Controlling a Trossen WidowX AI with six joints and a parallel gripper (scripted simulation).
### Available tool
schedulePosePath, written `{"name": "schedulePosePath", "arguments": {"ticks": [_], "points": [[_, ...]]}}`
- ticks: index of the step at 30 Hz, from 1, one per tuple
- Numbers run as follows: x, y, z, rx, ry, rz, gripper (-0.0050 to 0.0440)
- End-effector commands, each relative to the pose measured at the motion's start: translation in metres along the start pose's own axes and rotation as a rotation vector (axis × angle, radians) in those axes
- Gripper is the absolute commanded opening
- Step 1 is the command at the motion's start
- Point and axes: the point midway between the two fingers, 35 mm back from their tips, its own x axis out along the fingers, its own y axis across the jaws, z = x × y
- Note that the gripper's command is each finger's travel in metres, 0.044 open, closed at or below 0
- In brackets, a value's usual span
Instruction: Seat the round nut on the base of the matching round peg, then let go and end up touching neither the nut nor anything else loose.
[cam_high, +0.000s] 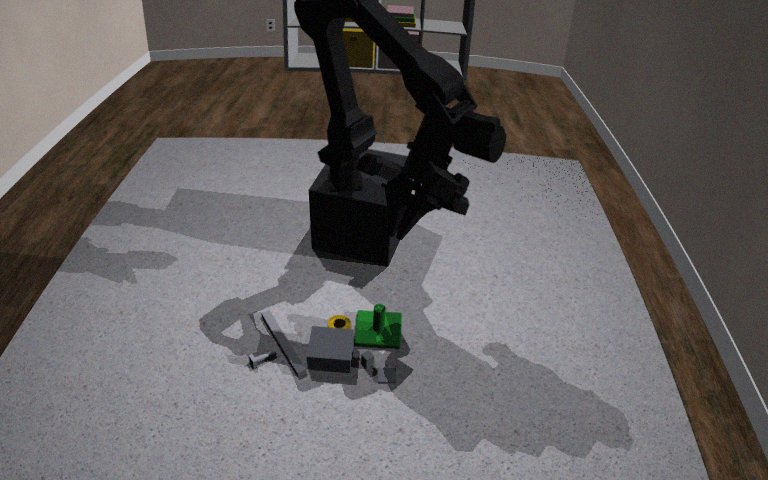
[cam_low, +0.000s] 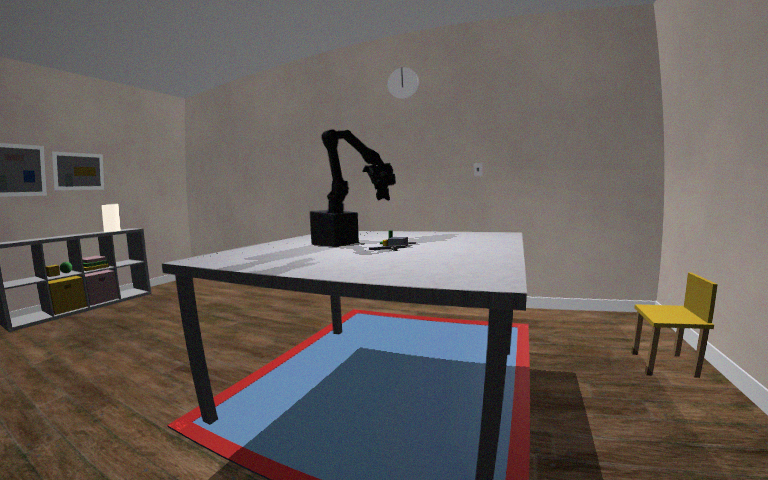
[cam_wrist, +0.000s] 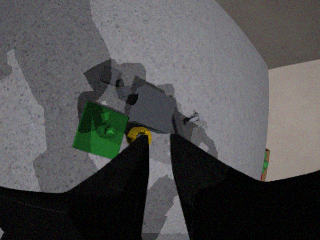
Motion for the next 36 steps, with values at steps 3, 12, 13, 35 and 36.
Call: {"name": "schedulePosePath", "arguments": {"ticks": [3,12,13,35,36], "points": [[0.022,0.002,-0.007,-0.238,0.092,0.051,0.0],[0.047,0.003,-0.015,-0.544,0.163,0.155,0.0],[0.05,0.003,-0.016,-0.578,0.168,0.168,0.0],[0.102,0.001,-0.037,-1.24,0.12,0.482,0.0],[0.104,0.001,-0.038,-1.271,0.11,0.497,0.0]]}}
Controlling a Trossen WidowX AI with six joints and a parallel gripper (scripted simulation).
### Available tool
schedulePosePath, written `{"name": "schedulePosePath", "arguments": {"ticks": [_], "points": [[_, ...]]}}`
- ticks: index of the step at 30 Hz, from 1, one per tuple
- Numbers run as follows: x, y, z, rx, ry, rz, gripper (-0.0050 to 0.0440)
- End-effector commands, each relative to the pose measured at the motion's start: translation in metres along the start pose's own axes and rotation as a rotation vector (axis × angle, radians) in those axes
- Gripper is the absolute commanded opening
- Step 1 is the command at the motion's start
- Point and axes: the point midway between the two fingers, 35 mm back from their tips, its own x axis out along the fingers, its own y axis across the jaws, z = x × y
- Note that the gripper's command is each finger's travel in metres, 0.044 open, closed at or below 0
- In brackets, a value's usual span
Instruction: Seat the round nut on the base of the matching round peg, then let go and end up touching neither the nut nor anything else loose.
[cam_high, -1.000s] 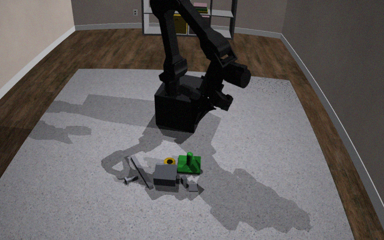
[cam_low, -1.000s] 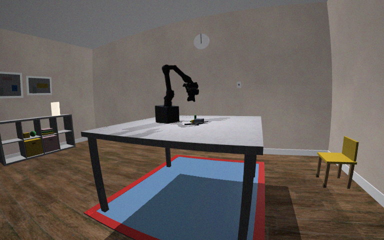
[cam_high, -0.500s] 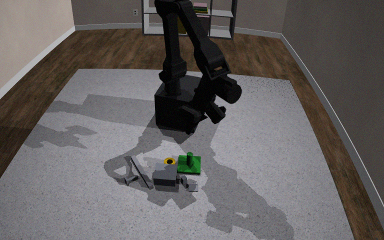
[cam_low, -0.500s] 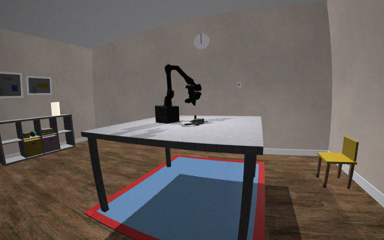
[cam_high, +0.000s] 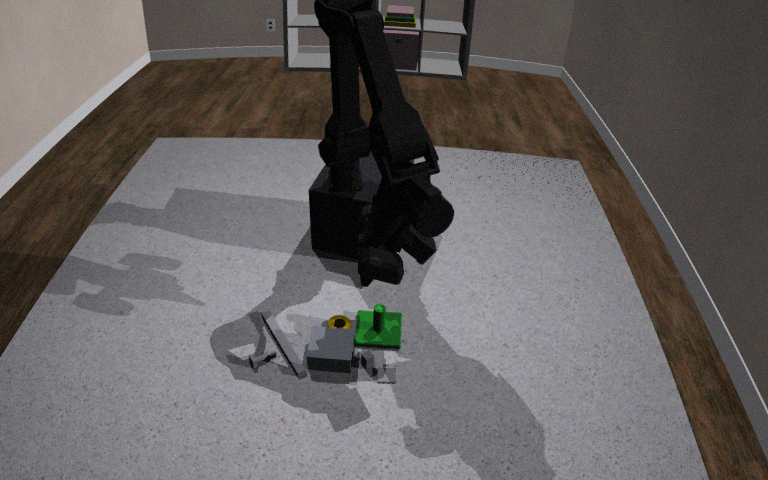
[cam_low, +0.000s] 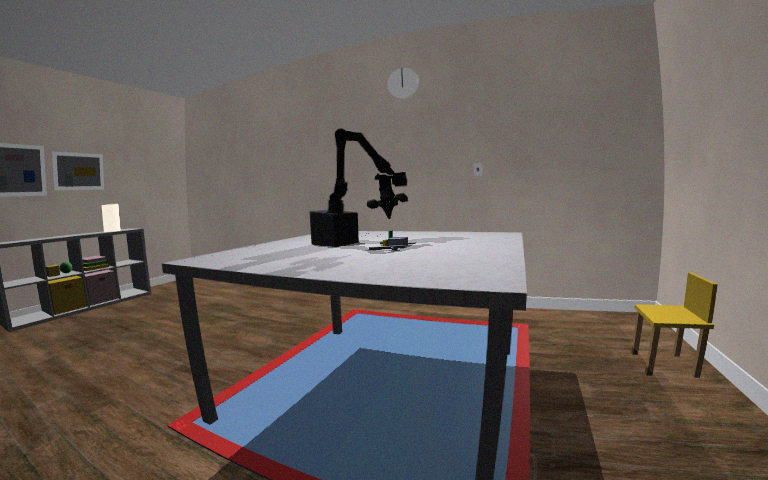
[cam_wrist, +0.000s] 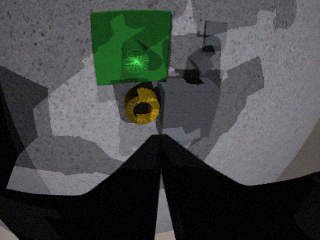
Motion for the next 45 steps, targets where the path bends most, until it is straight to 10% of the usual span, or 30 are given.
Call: {"name": "schedulePosePath", "arguments": {"ticks": [1,32,45], "points": [[0.014,0.002,-0.005,-0.158,-0.034,0.049,0.0],[0.073,0.004,-0.033,-1.118,-0.335,0.01,0.0],[0.079,0.005,-0.031,-1.126,-0.337,0.007,0.0]]}}
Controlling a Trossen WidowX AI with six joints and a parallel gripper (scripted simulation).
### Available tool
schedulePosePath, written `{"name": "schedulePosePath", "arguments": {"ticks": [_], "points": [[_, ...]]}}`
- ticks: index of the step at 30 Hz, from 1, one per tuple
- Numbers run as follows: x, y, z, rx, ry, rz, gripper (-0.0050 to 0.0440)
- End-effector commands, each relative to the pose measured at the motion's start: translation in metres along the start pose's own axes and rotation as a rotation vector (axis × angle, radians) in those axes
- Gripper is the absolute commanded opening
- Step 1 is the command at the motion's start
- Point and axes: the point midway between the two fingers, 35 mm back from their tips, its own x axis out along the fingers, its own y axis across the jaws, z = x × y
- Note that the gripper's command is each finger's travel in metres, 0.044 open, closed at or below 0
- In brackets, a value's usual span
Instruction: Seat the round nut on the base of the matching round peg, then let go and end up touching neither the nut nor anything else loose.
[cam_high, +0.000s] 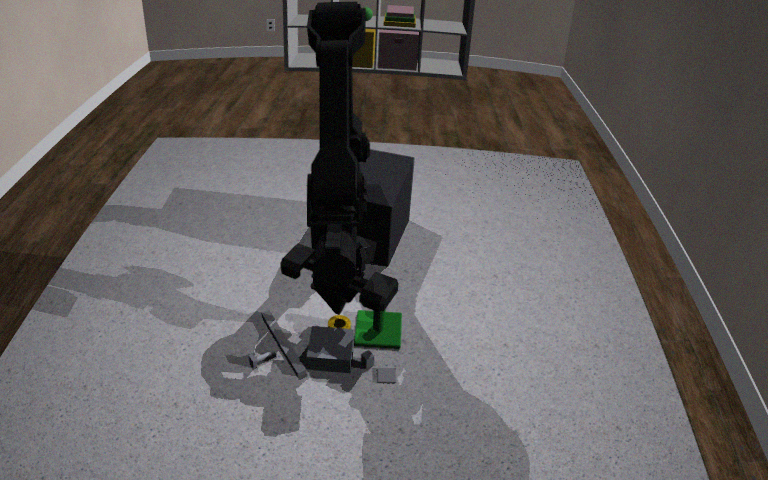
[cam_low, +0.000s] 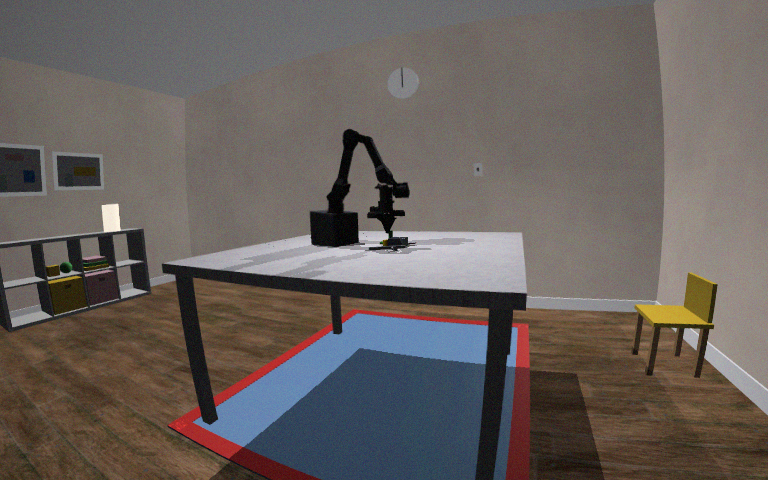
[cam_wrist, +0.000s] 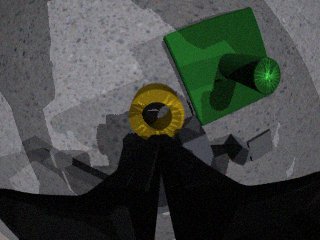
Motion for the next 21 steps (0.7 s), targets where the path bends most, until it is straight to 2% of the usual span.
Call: {"name": "schedulePosePath", "arguments": {"ticks": [1,21], "points": [[0.006,0.0,0.002,-0.011,-0.011,-0.001,0.0],[0.033,0.001,0.002,-0.011,-0.011,-0.001,0.0]]}}
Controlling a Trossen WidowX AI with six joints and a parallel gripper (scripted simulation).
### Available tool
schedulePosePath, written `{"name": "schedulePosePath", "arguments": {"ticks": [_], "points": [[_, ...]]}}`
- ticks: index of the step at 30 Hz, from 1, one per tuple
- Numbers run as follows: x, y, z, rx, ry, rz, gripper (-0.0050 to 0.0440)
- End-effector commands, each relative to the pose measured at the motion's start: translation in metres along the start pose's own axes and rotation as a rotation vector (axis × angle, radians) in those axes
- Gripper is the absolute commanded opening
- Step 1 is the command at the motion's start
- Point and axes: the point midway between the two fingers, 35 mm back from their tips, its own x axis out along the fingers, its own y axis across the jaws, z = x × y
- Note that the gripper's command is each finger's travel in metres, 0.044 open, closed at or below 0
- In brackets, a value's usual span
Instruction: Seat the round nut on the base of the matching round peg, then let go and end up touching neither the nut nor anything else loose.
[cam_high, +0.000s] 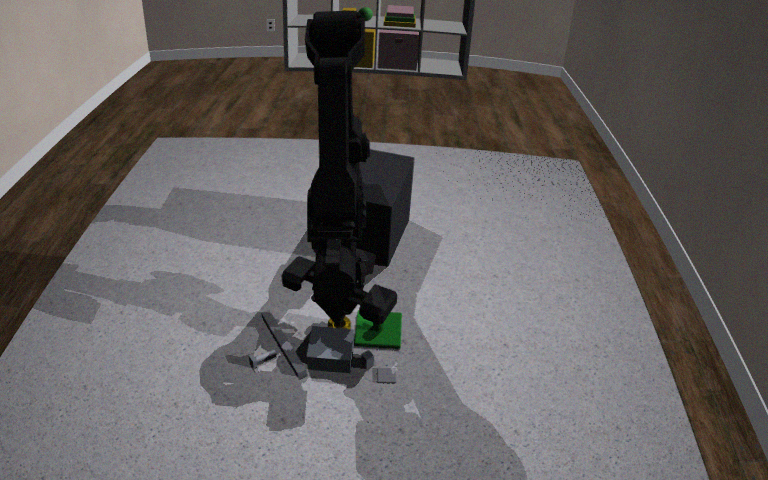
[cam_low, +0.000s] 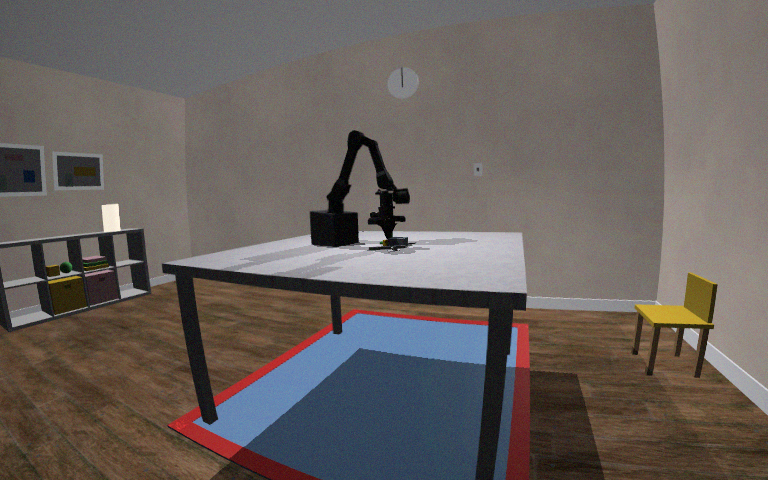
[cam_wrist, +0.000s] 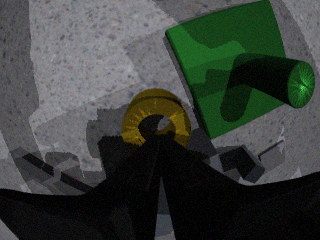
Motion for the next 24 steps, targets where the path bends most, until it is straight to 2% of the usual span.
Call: {"name": "schedulePosePath", "arguments": {"ticks": [1,17,24], "points": [[0.0075,0.0012,0.0035,-0.008,-0.012,0.003,0.0],[0.008,0.0012,0.0035,-0.008,-0.012,0.003,0.0],[0.0158,0.0012,0.0036,-0.008,-0.012,0.003,0.0]]}}
